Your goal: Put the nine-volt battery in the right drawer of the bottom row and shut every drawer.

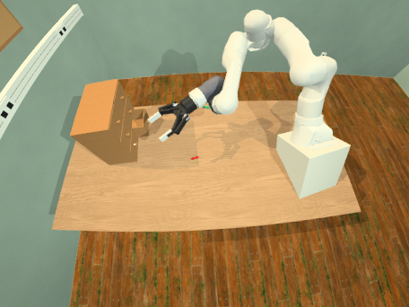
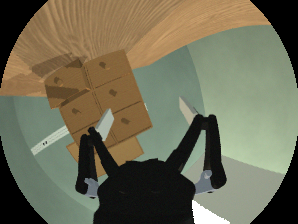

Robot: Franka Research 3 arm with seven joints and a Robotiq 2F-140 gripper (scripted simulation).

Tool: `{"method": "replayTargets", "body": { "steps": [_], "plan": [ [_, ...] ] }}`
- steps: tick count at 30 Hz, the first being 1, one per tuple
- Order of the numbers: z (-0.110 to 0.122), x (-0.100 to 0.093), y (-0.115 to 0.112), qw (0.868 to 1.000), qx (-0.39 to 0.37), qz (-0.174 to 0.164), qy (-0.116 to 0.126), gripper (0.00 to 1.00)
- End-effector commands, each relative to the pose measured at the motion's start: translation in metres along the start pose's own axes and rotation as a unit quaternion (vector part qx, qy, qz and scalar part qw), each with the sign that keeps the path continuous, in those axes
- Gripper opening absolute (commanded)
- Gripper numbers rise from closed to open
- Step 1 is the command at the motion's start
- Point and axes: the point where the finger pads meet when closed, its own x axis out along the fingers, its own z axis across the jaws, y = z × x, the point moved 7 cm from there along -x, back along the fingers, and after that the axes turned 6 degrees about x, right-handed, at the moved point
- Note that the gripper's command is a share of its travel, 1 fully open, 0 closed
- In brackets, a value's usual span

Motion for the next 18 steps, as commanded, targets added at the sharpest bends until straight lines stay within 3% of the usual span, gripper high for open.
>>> {"method": "replayTargets", "body": {
  "steps": [1, 18],
  "plan": [
    [-0.01, -0.006, -0.003, 1.0, -0.007, -0.011, 0.023, 1.0],
    [-0.039, -0.028, 0.0, 0.996, -0.011, -0.018, 0.082, 1.0]
  ]
}}
